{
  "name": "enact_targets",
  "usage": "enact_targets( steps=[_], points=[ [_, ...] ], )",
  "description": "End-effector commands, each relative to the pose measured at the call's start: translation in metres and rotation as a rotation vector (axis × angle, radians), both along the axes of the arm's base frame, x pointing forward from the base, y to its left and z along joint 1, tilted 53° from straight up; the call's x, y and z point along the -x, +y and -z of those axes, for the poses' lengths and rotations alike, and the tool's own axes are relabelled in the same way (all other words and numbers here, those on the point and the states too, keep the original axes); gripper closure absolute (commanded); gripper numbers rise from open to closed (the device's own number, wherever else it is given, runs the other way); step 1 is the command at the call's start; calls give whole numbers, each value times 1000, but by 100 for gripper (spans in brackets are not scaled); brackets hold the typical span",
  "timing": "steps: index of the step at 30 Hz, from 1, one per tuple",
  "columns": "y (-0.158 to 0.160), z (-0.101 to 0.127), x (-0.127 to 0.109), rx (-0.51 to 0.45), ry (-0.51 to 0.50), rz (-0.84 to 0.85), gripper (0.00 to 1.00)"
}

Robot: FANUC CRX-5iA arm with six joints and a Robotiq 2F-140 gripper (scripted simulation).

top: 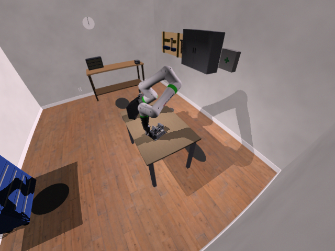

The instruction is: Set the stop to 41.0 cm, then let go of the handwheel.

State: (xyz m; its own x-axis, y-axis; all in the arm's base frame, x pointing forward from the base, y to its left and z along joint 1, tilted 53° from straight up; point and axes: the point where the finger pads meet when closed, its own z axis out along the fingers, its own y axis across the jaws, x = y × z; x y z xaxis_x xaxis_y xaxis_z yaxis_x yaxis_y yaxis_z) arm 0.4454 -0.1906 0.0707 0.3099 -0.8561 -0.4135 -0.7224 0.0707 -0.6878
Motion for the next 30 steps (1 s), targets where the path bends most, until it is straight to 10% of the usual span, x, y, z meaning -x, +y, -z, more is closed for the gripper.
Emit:
enact_targets(
  steps=[1,30],
  points=[
    [0,-2,-3,0,0,0,96],
    [9,-6,-32,0,0,0,96]
  ],
)
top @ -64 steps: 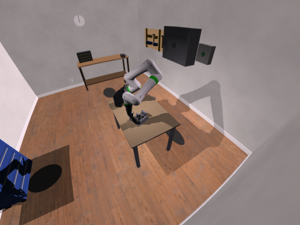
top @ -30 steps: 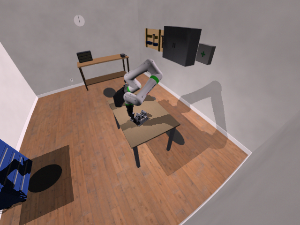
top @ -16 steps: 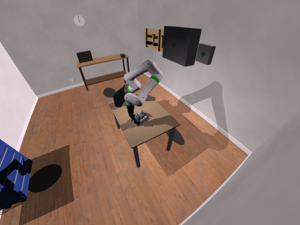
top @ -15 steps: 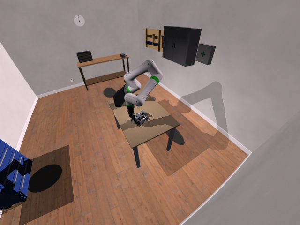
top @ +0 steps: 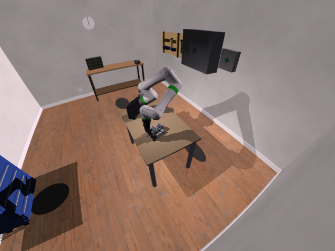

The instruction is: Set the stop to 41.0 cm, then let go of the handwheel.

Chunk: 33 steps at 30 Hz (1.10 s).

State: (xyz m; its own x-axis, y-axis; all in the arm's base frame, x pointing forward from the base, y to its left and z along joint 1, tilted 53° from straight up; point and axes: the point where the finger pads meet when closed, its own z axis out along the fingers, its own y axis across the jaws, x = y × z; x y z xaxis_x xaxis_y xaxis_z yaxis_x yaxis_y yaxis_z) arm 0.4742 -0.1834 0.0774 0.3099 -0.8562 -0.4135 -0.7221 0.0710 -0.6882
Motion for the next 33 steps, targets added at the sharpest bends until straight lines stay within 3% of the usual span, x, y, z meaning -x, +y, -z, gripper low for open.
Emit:
enact_targets(
  steps=[1,18,33],
  points=[
    [2,2,-5,0,0,0,96],
    [18,23,-20,0,0,0,96],
    [27,49,-11,0,0,0,96]
  ],
)
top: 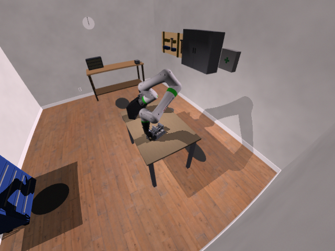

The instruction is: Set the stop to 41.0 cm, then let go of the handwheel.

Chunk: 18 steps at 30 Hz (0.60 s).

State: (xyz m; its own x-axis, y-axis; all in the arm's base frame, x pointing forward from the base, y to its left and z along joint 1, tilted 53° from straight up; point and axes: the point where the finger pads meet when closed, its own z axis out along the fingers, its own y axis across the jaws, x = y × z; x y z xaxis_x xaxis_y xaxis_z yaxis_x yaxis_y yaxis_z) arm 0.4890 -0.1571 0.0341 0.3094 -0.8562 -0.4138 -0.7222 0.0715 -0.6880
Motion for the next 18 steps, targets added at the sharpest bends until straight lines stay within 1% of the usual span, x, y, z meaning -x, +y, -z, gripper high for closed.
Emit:
enact_targets(
  steps=[1,5,7,18],
  points=[
    [1,7,6,0,0,0,96],
    [1,13,13,0,0,0,96],
    [1,13,13,0,0,0,96],
    [-4,17,34,0,0,0,96]
  ],
)
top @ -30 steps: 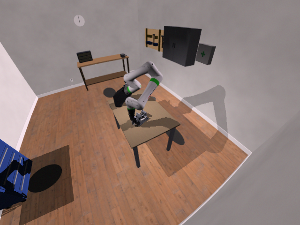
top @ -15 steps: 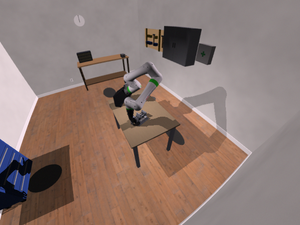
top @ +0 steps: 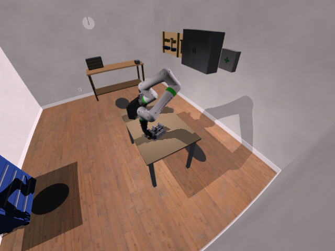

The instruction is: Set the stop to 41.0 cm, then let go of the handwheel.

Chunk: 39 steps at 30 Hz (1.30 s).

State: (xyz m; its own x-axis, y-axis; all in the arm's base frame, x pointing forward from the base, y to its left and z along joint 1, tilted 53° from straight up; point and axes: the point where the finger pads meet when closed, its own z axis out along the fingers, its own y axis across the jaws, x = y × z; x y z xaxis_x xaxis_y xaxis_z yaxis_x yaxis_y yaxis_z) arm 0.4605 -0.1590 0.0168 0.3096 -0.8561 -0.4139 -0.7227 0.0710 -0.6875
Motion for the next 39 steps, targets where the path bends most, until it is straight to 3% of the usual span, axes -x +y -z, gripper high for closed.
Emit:
enact_targets(
  steps=[1,11,20,39],
  points=[
    [-3,0,8,0,-1,0,96],
    [-11,-6,21,0,-1,0,96],
    [-24,-27,30,0,-1,0,96],
    [-31,-59,7,0,-1,0,96]
  ],
)
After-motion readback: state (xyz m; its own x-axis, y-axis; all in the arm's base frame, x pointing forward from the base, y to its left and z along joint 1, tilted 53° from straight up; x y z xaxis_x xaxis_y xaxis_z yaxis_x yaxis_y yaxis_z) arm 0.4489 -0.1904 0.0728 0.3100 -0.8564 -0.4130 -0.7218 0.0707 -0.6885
